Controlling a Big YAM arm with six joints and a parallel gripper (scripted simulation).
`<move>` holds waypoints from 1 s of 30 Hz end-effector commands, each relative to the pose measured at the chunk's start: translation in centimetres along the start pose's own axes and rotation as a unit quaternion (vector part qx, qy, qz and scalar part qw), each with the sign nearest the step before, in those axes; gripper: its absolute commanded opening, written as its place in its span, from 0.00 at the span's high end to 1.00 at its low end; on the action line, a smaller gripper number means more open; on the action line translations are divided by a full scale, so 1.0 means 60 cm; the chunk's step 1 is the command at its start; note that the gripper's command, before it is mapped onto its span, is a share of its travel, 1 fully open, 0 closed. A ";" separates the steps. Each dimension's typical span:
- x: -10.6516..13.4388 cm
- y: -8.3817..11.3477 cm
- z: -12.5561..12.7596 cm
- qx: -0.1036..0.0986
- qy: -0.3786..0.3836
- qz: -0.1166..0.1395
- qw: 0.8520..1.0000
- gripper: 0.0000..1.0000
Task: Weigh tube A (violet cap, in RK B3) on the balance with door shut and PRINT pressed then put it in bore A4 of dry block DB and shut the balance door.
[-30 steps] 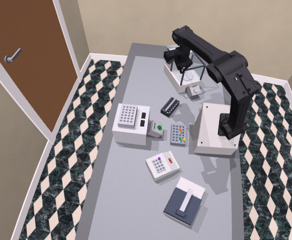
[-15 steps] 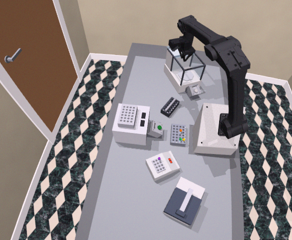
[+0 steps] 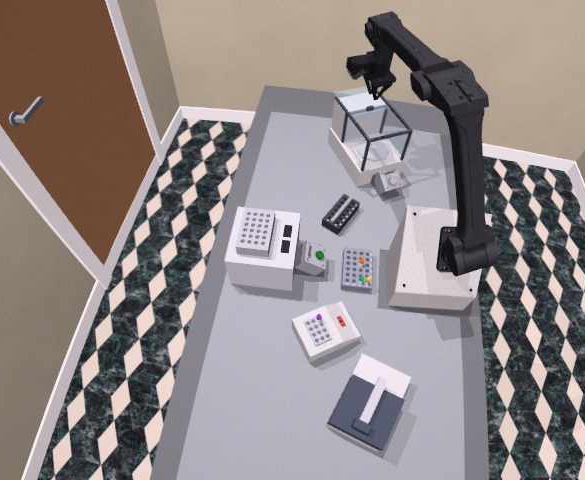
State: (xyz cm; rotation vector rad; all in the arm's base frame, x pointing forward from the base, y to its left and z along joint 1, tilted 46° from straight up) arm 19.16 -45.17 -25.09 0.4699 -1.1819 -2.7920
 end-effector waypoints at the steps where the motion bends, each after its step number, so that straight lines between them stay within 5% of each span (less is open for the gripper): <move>1: -0.006 0.009 -0.043 0.000 0.018 0.007 1.000 0.70; 4: 0.031 0.015 -0.070 0.003 0.010 -0.001 1.000 0.70; 10: -0.002 0.025 -0.043 -0.003 0.020 0.007 1.000 0.70; 16: 0.008 0.004 -0.048 0.003 0.012 0.004 1.000 0.70; 17: 0.011 0.028 -0.069 0.025 0.014 0.003 1.000 0.70; 19: 0.014 -0.021 -0.049 -0.005 0.007 0.003 1.000 0.70; 22: 0.012 -0.050 -0.048 -0.015 0.006 0.005 1.000 0.70; 30: 0.017 -0.070 -0.052 -0.012 0.004 0.003 1.000 0.70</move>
Point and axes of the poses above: the point where the finger pads meet when closed, its own y axis back along the fingers, its own z axis across the jaws, x = y × z, the point moved 4 cm from there along y, back along the fingers, and after that the axes turned 6 degrees about -y, right-handed, at the moved point
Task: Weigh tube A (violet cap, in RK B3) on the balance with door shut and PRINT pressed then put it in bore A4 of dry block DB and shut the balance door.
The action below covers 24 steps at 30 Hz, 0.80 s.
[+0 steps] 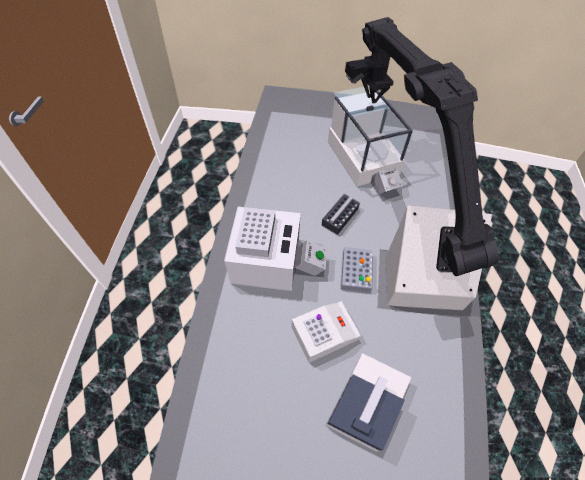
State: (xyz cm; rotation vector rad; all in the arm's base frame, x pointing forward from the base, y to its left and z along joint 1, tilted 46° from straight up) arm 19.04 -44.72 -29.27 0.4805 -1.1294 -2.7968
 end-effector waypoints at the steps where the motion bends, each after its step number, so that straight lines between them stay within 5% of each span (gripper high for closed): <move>1: -0.004 -0.018 -0.014 0.006 0.000 0.003 1.000 0.70; 20: -0.001 -0.066 -0.007 0.000 -0.003 0.002 1.000 0.70; 21: 0.000 -0.031 -0.036 0.029 0.004 0.000 1.000 0.70; 24: 0.001 -0.058 -0.017 0.011 -0.001 0.001 1.000 0.70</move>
Point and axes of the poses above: the point where the finger pads meet when closed, its own y axis back along the fingers, its own z axis across the jaws, x = y × z, the point moved 4 cm from there along y, back along the fingers, and after that the axes turned 6 degrees about -y, right-handed, at the moved point
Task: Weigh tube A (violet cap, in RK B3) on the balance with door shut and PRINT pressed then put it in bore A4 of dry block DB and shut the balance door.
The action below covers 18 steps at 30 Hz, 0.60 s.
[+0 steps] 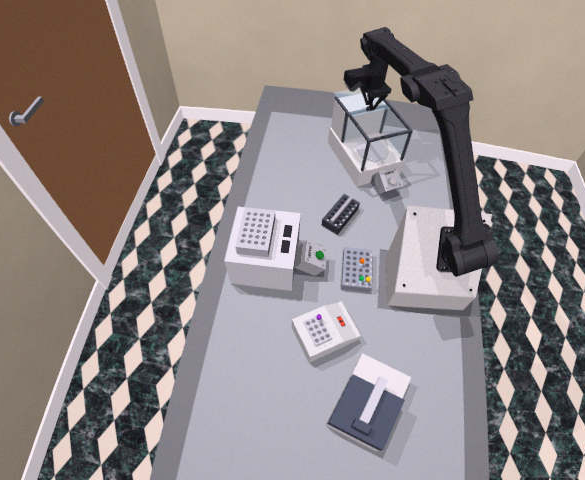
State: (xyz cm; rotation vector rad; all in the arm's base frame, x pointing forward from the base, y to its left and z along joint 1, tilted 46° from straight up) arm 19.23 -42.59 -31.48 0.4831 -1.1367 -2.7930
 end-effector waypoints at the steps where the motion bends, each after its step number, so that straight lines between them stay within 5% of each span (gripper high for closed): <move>1: -0.001 -0.006 -0.009 0.007 -0.002 0.001 1.000 0.70; 18: -0.023 0.058 -0.022 0.041 0.010 0.004 0.999 0.70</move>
Point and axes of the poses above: the point where the finger pads meet when closed, its own y axis back along the fingers, its own z axis across the jaws, x = y × z, the point moved 4 cm from there along y, back along the fingers, and after that the axes turned 6 degrees about -y, right-handed, at the moved point
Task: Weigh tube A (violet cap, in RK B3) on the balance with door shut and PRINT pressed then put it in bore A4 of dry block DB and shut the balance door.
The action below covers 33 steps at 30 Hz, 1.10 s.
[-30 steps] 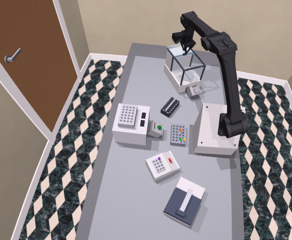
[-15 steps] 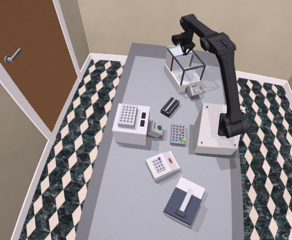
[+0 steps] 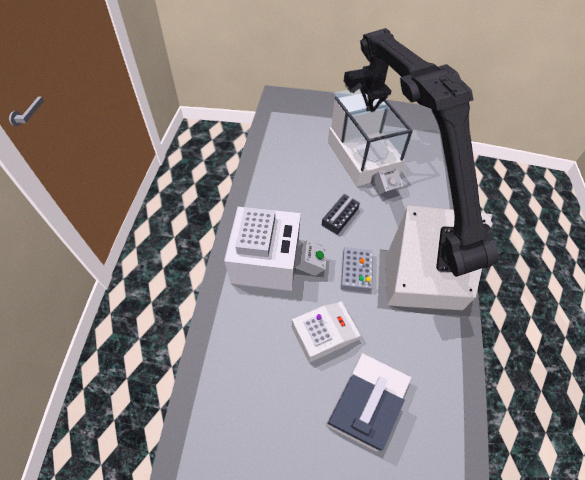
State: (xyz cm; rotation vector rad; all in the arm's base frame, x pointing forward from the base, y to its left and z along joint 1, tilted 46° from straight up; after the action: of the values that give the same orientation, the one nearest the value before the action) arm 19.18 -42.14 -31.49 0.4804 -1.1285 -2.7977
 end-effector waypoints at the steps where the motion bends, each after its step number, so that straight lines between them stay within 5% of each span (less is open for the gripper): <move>1: -0.022 0.063 -0.027 0.043 0.010 0.004 0.999 0.70; 33: -0.020 0.056 -0.027 0.040 0.009 0.004 0.999 0.70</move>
State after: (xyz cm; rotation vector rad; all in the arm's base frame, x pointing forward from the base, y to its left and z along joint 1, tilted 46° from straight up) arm 19.20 -42.18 -31.45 0.4807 -1.1297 -2.7972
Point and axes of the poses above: the point where the finger pads meet when closed, its own y axis back along the fingers, its own z axis across the jaws, x = y × z, the point moved 4 cm from there along y, back along the fingers, and after that the axes turned 6 degrees about -y, right-handed, at the moved point
